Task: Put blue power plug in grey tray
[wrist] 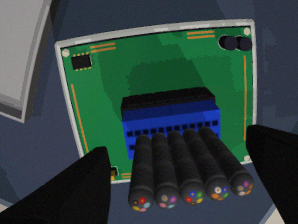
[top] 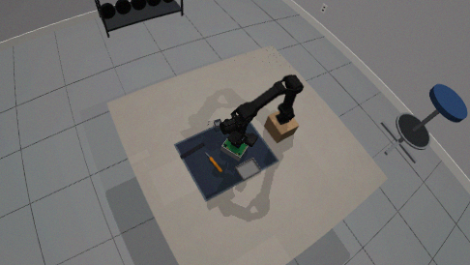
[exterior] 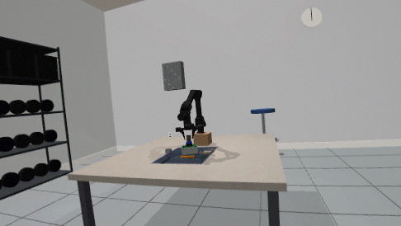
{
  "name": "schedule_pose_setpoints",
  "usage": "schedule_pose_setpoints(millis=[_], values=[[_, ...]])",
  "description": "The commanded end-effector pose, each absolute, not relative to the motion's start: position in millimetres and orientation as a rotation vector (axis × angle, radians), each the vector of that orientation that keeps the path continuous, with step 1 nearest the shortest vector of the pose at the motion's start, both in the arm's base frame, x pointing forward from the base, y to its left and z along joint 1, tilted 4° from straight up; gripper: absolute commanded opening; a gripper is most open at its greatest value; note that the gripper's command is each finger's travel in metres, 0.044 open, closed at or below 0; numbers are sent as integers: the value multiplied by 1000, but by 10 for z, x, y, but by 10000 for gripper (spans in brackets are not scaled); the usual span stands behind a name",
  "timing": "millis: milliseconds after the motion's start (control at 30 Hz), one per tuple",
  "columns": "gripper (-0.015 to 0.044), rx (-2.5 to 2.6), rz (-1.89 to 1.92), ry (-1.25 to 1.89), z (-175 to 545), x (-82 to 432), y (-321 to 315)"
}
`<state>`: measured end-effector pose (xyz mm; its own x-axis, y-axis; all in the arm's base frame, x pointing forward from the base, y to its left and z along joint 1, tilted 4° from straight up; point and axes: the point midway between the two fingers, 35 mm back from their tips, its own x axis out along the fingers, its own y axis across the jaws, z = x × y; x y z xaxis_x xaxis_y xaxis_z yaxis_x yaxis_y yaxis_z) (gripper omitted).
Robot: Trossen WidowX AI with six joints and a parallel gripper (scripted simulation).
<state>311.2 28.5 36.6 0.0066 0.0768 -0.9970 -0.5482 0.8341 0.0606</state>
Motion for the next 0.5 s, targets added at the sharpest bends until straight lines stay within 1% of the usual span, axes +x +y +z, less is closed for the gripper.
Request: schedule_pose_setpoints(millis=[0, 233, 267, 467], values=[[194, -394, 506, 1494, 362, 3113, 285], [10, -394, 506, 1494, 362, 3113, 285], [0, -394, 506, 1494, 362, 3113, 285], [0, -394, 506, 1494, 362, 3113, 285]])
